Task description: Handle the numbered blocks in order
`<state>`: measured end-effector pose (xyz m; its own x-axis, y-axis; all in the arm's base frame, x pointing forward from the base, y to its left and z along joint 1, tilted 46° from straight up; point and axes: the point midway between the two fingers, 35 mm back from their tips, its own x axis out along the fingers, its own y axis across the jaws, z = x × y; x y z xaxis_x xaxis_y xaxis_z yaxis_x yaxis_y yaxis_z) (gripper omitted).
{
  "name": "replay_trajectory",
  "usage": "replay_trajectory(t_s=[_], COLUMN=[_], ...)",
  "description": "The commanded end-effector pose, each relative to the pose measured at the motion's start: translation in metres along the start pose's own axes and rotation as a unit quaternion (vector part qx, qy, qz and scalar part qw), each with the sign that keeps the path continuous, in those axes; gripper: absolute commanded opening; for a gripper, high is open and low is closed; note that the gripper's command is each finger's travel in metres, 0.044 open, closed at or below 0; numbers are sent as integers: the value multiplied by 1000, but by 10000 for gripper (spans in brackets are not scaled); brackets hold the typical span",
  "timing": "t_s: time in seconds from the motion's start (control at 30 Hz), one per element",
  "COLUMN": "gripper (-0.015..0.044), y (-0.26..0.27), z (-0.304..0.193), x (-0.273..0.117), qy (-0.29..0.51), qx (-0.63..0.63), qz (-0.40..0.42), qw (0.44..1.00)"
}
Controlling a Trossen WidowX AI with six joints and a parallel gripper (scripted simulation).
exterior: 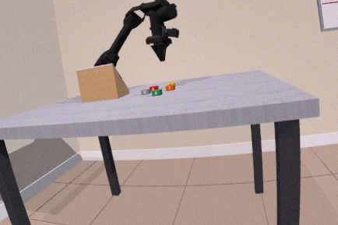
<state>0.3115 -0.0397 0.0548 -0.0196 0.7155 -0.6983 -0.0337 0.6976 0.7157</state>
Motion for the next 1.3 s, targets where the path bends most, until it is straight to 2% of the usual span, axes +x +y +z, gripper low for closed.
replay_trajectory(t_s=[0.0,0.13,0.3,1.17,1.27], gripper=[172,278,400,400,321], y=[-1,0,0,1,1], z=[7,8,7,7,7], x=[10,70,80,116,116], qy=[-3,-4,-4,-4,-4], qx=[-3,-3,-3,-3,-3], qz=[-1,0,1,2,2], qw=[1000,1000,1000,1000,1000])
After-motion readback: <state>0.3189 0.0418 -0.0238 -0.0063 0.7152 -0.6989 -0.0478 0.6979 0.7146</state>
